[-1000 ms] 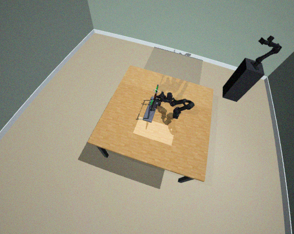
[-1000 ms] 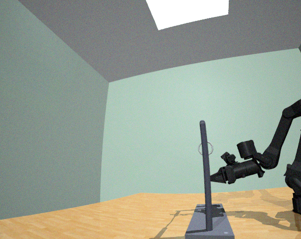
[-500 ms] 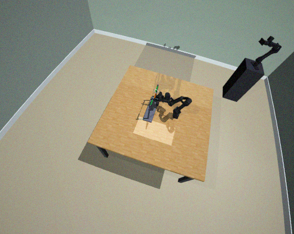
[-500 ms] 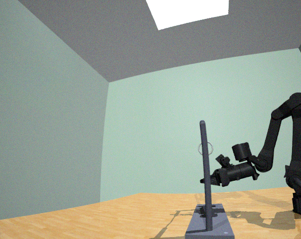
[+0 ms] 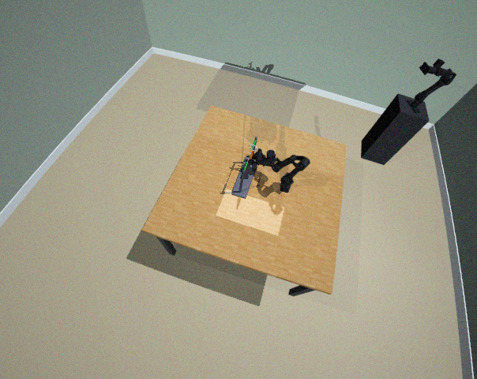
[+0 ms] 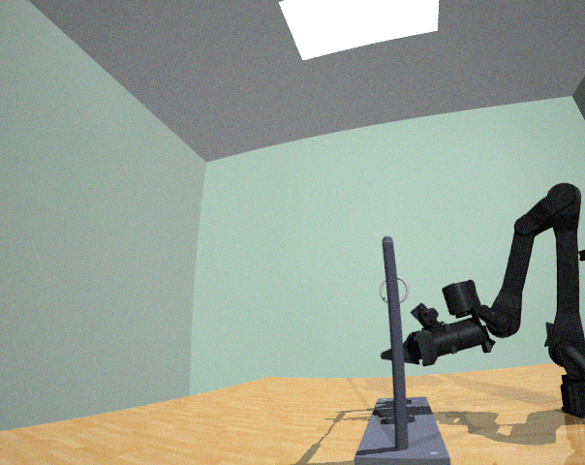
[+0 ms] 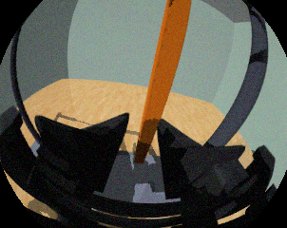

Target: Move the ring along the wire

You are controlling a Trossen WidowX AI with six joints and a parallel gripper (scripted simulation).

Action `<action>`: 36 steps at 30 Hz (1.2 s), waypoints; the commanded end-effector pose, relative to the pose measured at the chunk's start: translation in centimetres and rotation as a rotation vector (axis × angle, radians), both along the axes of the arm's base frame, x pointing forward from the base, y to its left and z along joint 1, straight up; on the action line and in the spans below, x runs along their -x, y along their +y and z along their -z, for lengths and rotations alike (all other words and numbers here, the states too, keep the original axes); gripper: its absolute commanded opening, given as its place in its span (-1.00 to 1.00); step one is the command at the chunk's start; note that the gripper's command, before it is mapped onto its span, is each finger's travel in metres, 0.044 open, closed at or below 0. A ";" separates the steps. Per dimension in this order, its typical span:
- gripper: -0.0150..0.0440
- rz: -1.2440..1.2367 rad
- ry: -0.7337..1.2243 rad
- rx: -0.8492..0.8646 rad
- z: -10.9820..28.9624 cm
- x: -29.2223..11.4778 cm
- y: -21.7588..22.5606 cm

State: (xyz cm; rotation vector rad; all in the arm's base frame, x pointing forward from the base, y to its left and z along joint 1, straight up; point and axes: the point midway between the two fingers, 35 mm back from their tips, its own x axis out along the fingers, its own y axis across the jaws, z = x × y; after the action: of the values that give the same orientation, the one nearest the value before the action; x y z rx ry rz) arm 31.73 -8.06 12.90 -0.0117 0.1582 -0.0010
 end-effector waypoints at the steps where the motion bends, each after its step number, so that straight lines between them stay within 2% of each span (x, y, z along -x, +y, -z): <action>1: 0.05 0.007 0.001 -0.005 0.1 0.0 -0.1; 9: 0.05 0.007 0.001 -0.005 0.1 0.0 -0.1; 21: -1.00 0.000 0.001 -0.001 0.0 0.0 0.0; 36: -1.00 0.005 0.001 -0.001 -1.4 0.0 -0.1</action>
State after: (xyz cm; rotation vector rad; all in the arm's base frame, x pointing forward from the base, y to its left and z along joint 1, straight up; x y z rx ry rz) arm 31.71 -8.09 13.34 -0.0061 0.1695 -0.0020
